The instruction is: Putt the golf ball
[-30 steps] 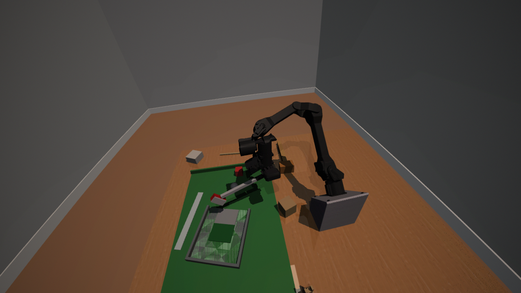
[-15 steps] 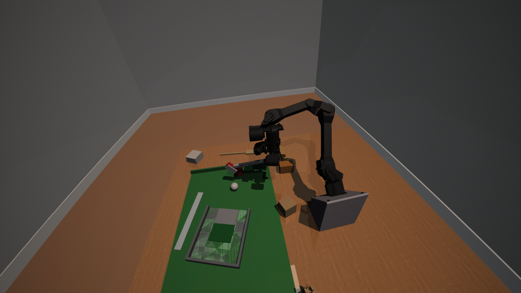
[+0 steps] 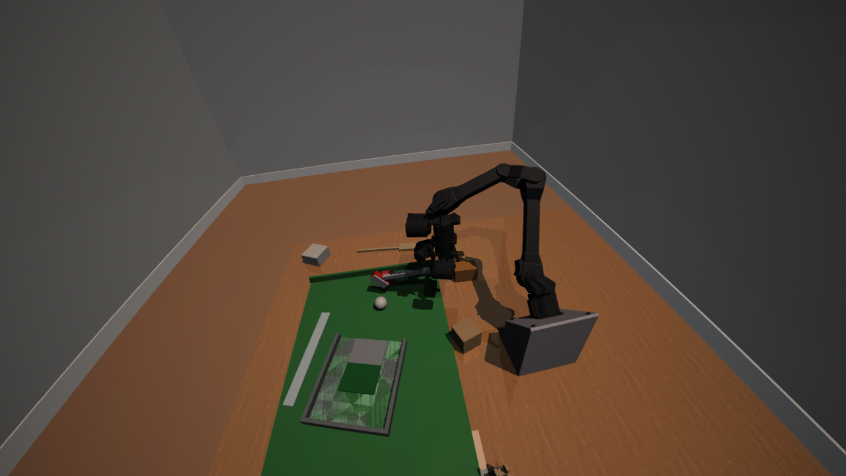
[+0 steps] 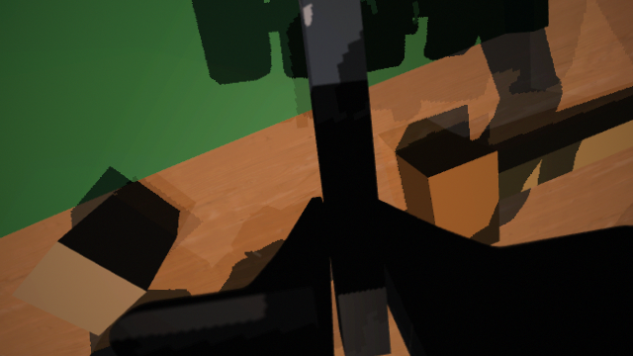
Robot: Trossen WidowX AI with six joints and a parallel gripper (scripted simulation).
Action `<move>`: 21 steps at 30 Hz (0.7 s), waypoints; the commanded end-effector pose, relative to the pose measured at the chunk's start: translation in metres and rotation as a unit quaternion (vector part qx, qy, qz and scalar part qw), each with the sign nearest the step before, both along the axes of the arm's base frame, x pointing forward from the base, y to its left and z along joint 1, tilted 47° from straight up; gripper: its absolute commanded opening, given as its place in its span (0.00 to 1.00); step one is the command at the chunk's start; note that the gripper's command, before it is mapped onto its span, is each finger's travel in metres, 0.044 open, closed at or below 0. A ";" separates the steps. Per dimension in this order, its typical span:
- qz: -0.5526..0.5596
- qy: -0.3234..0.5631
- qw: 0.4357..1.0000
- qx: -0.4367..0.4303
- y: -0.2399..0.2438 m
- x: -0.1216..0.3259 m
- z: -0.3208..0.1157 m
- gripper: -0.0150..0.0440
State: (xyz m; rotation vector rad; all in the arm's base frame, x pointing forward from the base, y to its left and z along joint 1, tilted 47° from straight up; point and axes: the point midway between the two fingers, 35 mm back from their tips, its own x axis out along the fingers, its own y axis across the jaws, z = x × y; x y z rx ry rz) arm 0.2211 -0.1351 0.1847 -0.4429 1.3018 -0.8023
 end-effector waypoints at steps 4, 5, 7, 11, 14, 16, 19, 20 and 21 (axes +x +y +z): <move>0.004 -0.003 1.000 0.001 -0.005 0.002 -0.005 0.25; 0.004 -0.003 1.000 0.001 -0.006 0.002 -0.006 0.25; 0.004 -0.003 1.000 0.001 -0.009 0.002 -0.009 0.25; 0.004 -0.003 1.000 0.001 -0.014 0.003 -0.013 0.25; 0.004 -0.003 1.000 0.000 -0.017 0.003 -0.016 0.25; 0.004 -0.003 1.000 0.000 -0.020 0.003 -0.018 0.25; 0.005 -0.003 1.000 0.000 -0.023 0.003 -0.021 0.25; 0.005 -0.003 1.000 0.000 -0.024 0.003 -0.022 0.25; 0.001 -0.003 1.000 -0.002 -0.022 0.002 -0.019 0.25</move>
